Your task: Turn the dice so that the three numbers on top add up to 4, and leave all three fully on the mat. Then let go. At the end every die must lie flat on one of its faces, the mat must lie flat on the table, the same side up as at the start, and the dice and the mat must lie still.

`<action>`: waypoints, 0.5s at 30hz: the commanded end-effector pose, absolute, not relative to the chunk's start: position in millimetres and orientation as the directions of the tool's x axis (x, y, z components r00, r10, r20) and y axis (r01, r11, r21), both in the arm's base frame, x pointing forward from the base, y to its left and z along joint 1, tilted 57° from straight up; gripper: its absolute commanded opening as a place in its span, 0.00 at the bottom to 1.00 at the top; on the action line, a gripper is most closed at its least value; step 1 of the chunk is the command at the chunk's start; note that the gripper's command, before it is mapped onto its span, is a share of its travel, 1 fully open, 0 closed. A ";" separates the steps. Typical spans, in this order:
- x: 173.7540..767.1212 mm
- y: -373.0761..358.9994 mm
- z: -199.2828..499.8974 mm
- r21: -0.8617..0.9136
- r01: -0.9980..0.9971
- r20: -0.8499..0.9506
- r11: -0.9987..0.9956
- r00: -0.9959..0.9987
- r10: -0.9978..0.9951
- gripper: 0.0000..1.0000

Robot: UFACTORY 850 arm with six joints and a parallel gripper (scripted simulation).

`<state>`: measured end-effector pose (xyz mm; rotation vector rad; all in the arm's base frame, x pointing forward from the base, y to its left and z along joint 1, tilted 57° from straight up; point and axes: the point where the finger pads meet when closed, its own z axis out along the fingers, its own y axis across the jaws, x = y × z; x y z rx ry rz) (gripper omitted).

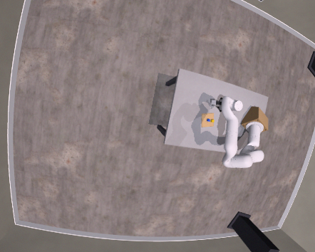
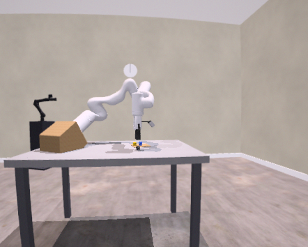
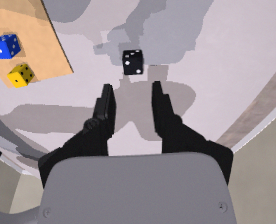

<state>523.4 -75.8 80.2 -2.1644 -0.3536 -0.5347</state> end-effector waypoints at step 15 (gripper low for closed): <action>530.4 -56.3 66.9 -0.680 0.429 0.493 -0.595 0.868 0.062 0.42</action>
